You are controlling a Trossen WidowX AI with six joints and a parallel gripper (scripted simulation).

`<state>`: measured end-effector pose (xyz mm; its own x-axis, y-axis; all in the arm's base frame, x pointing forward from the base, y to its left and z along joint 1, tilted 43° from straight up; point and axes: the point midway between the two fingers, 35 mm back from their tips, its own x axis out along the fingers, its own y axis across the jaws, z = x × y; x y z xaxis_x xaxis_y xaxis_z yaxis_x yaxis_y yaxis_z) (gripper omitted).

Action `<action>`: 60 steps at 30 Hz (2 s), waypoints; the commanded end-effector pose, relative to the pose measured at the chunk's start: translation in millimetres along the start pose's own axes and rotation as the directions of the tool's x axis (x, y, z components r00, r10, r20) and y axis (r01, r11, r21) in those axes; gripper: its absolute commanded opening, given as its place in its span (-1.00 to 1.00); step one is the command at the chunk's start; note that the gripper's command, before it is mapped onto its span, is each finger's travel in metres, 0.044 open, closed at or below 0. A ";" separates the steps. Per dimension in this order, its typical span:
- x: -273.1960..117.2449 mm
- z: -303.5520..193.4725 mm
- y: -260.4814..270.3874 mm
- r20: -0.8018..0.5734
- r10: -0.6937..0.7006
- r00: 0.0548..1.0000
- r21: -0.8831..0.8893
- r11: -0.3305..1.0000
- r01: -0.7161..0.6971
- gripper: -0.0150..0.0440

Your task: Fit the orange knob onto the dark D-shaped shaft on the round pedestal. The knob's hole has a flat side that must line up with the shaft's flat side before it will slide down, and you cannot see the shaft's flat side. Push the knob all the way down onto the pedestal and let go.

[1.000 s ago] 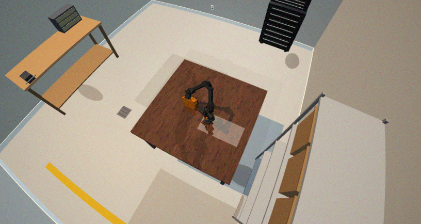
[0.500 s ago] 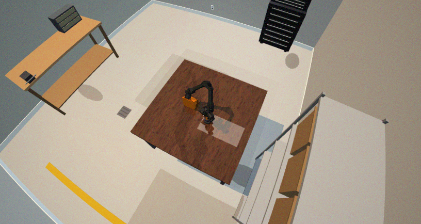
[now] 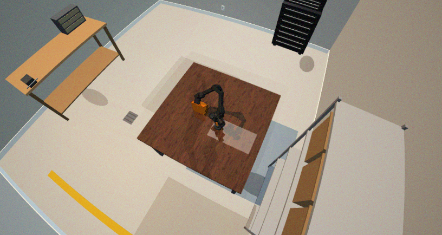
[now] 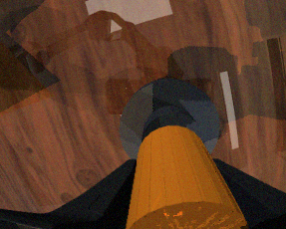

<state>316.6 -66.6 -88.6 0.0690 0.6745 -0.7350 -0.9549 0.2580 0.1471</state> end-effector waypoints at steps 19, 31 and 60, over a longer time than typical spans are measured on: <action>0.5 0.4 -5.5 -0.003 0.000 1.000 -0.159 0.987 0.000 -0.49; 1.7 -0.7 -0.5 -0.003 0.000 1.000 -0.159 0.987 0.000 -0.49; 3.8 -0.4 -2.0 -0.003 0.000 1.000 -0.159 0.987 0.000 -0.49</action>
<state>319.4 -65.6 -91.2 0.0680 0.6730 -0.7365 -0.9888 0.1435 0.0398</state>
